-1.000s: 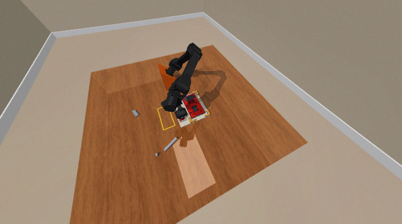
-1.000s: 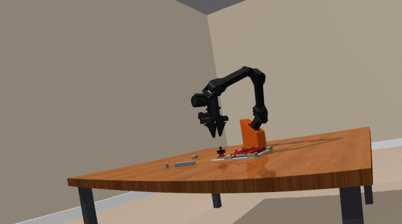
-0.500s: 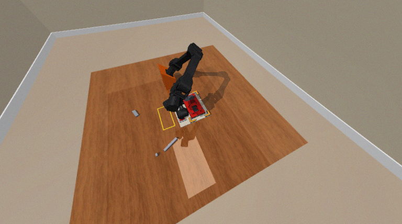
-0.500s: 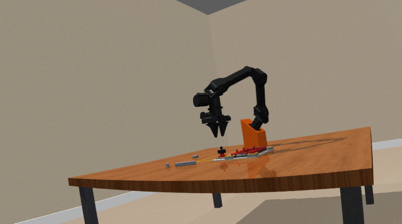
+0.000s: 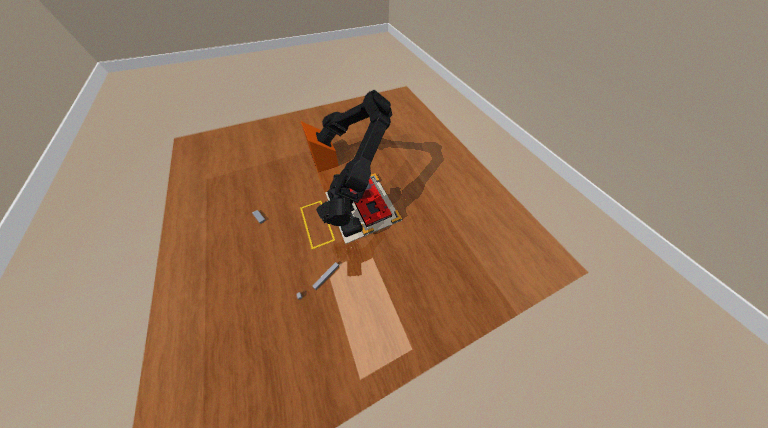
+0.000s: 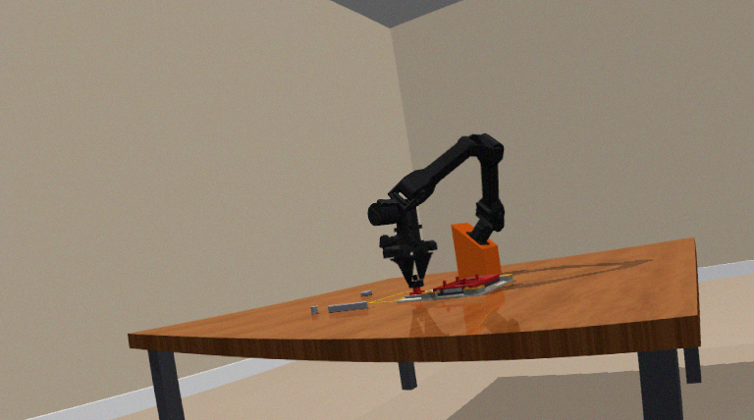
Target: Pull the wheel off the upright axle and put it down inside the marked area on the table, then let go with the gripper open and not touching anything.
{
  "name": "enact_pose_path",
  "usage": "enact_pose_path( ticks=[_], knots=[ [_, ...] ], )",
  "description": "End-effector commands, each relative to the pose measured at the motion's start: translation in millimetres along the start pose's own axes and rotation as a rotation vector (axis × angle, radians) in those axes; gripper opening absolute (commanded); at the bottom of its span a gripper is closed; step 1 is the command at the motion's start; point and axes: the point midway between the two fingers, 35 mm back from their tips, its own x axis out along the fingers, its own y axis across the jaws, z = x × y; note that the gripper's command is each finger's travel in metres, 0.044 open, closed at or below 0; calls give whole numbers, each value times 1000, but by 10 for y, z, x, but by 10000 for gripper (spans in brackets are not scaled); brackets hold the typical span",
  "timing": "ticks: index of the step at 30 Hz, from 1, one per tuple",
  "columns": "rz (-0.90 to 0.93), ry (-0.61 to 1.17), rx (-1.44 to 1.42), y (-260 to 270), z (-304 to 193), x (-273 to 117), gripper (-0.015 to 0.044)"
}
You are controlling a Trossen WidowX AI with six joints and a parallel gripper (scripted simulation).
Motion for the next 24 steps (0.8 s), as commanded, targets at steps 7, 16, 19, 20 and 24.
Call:
enact_pose_path(
  ticks=[7, 16, 19, 20, 24],
  knots=[
    [3, 1, 3, -7, 15, 55, 274],
    [3, 1, 3, -7, 15, 55, 175],
    [3, 1, 3, -7, 15, 55, 155],
    [3, 1, 3, -7, 15, 54, 128],
    [3, 1, 3, -7, 15, 47, 23]
  ],
)
